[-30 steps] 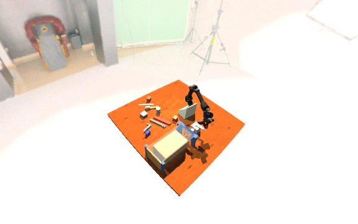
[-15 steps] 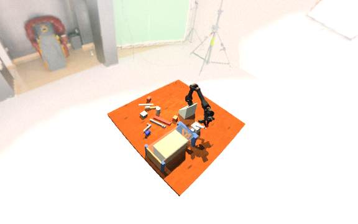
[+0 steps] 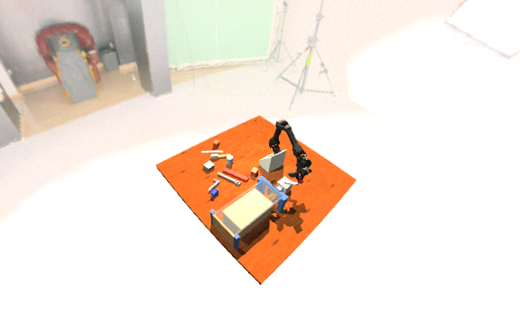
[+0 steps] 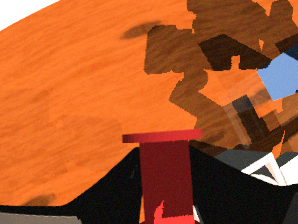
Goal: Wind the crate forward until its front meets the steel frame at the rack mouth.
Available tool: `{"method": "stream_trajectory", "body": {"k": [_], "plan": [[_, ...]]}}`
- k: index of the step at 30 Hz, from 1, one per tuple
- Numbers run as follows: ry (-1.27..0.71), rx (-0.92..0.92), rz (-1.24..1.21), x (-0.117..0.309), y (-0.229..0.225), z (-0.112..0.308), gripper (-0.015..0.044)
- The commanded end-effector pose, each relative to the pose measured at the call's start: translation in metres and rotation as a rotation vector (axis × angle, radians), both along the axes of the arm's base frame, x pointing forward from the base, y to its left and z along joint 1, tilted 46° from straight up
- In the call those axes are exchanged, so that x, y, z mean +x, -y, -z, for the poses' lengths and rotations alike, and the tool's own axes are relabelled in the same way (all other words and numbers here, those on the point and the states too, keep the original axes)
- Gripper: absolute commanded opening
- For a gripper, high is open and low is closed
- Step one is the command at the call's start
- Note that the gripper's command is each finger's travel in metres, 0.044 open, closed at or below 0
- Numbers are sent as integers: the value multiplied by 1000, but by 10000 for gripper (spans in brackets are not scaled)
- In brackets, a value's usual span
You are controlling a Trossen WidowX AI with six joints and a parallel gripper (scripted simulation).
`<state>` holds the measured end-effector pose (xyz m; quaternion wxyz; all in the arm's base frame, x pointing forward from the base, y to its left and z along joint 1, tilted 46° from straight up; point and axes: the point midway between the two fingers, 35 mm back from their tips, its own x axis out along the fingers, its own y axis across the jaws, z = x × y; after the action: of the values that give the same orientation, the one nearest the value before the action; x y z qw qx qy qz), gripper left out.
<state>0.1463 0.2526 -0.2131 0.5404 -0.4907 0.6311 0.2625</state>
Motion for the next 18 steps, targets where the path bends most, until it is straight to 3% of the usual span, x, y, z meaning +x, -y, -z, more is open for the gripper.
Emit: {"method": "stream_trajectory", "body": {"k": [1,18], "plan": [[-26,-21,2,-13,8,-4,0],[-27,-22,2,-28,17,-15,0]]}}
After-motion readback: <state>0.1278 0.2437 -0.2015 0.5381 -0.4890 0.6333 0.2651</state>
